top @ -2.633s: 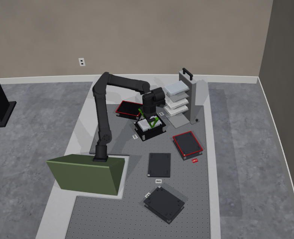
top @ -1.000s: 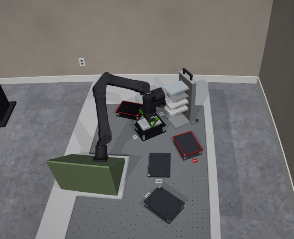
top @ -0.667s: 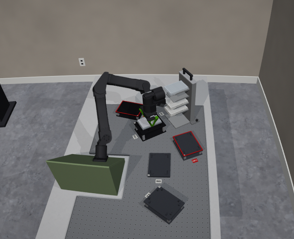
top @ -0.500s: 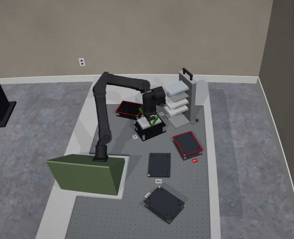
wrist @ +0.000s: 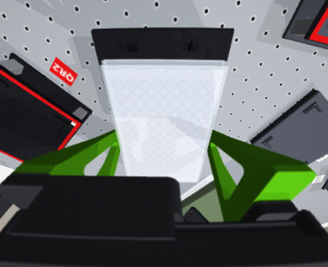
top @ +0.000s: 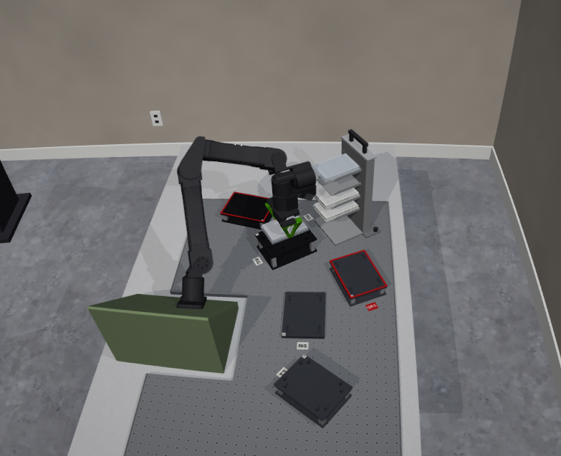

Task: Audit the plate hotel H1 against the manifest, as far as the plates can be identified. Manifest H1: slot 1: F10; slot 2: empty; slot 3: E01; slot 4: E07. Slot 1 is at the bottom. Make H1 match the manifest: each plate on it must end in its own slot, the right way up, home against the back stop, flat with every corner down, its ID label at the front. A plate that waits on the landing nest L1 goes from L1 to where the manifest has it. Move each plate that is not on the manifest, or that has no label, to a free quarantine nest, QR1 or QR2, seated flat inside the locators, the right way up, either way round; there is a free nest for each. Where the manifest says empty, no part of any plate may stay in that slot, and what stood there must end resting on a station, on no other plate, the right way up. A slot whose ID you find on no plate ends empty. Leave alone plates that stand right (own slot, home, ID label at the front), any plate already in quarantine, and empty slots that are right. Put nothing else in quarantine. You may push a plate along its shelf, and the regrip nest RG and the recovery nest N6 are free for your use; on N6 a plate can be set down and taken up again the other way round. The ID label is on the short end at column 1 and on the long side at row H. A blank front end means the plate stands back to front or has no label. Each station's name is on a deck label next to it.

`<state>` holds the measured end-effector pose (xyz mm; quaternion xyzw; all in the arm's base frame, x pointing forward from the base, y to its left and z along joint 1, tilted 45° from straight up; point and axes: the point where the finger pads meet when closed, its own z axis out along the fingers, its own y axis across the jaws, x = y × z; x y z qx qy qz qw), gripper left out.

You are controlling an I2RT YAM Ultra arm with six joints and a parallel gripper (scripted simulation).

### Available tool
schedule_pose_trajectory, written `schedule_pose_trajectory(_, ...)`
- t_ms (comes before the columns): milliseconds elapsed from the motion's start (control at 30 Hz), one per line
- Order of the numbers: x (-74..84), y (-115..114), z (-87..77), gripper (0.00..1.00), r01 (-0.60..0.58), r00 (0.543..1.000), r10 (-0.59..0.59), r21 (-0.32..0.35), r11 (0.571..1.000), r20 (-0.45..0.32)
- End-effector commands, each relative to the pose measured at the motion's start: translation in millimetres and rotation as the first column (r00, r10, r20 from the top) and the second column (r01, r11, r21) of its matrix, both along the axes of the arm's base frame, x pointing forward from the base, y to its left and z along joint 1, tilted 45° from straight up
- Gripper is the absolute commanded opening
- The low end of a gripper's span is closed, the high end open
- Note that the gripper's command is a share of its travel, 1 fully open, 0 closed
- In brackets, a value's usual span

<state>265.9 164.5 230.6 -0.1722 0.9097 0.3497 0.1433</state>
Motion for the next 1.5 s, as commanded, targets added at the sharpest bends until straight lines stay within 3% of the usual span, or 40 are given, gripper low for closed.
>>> schedule_pose_trajectory(0,1.3,-5,9.4,0.86,0.008,1.0,-0.008,0.005,1.0,0.024)
schedule_pose_trajectory(1133,-3.4,-26,30.3,0.86,0.008,1.0,-0.008,0.004,1.0,0.024)
schedule_pose_trajectory(1467,-7.7,-44,48.9,0.86,0.008,1.0,-0.008,0.004,1.0,0.024)
